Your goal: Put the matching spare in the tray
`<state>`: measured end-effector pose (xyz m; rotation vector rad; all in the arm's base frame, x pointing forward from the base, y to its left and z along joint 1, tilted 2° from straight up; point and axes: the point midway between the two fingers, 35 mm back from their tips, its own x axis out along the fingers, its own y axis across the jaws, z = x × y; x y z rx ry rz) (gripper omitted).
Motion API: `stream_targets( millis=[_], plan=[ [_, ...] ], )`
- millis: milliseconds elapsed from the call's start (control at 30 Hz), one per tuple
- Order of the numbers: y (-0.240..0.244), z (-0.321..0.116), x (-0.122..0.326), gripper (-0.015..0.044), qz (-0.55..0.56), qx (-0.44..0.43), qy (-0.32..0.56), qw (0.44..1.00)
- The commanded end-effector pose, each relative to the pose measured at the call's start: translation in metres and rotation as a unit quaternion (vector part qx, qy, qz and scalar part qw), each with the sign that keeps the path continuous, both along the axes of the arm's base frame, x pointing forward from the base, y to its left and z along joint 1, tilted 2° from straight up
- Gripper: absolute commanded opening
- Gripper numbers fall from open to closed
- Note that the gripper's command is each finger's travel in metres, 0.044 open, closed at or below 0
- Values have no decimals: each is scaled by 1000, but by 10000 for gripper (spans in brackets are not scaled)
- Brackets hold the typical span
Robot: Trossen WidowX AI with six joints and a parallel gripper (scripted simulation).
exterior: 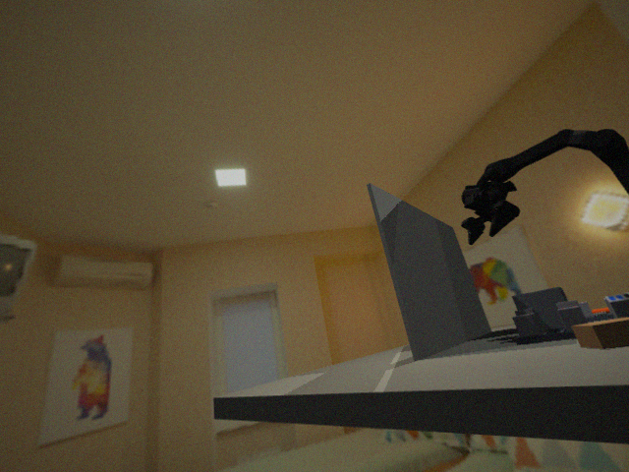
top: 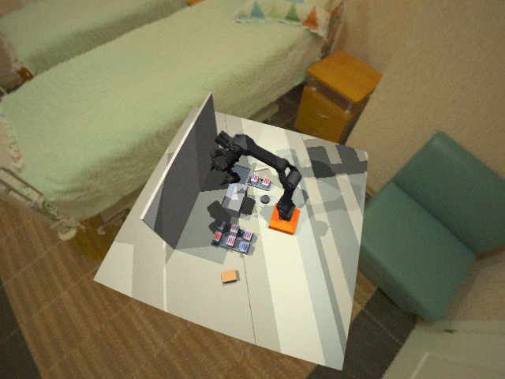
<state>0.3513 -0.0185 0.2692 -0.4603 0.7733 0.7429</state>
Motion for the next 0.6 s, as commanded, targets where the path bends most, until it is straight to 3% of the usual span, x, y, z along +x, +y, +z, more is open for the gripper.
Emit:
stream_targets(
  millis=[0,133,567],
  plan=[
    [-2,-63,20,440,-345,-60,299,888],
    [-2,-70,21,440,-408,-71,319,852],
    [-2,-70,21,440,-408,-71,319,852]
  ],
)
